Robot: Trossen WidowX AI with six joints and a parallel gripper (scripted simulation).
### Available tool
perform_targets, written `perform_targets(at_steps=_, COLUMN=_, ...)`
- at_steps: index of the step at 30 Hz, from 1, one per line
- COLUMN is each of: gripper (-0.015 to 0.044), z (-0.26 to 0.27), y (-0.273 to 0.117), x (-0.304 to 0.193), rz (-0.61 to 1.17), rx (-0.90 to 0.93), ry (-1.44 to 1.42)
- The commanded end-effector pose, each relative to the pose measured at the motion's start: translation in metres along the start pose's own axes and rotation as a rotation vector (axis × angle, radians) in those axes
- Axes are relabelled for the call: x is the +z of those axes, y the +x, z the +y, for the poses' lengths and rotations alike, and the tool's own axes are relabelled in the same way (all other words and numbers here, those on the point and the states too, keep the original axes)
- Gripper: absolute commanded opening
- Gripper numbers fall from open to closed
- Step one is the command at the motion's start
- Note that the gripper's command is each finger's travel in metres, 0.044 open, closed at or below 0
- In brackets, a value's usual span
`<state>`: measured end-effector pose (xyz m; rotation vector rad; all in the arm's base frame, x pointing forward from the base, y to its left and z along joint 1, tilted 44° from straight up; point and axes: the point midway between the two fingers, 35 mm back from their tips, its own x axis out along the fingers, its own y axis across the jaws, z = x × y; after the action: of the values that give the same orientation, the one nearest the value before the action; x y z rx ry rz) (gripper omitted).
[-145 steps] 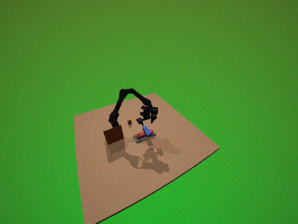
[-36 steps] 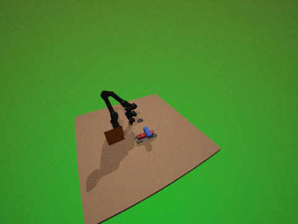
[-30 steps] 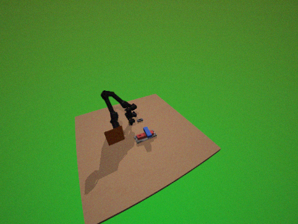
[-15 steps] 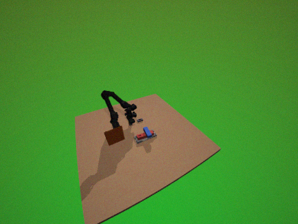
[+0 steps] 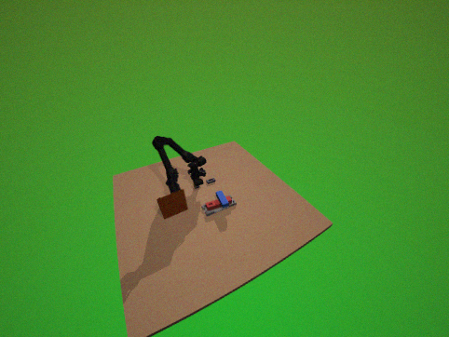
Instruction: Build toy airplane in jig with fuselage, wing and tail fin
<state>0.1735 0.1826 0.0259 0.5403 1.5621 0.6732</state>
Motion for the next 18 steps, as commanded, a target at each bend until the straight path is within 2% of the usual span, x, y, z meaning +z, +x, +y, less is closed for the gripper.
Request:
perform_targets(at_steps=1, gripper=0.0, z=0.001, y=-0.006, x=0.003, rz=0.004, rx=-0.014, ry=-0.01)
perform_targets(at_steps=18, gripper=0.0, z=-0.004, y=-0.053, x=0.011, rz=0.002, rx=-0.029, ry=-0.009)
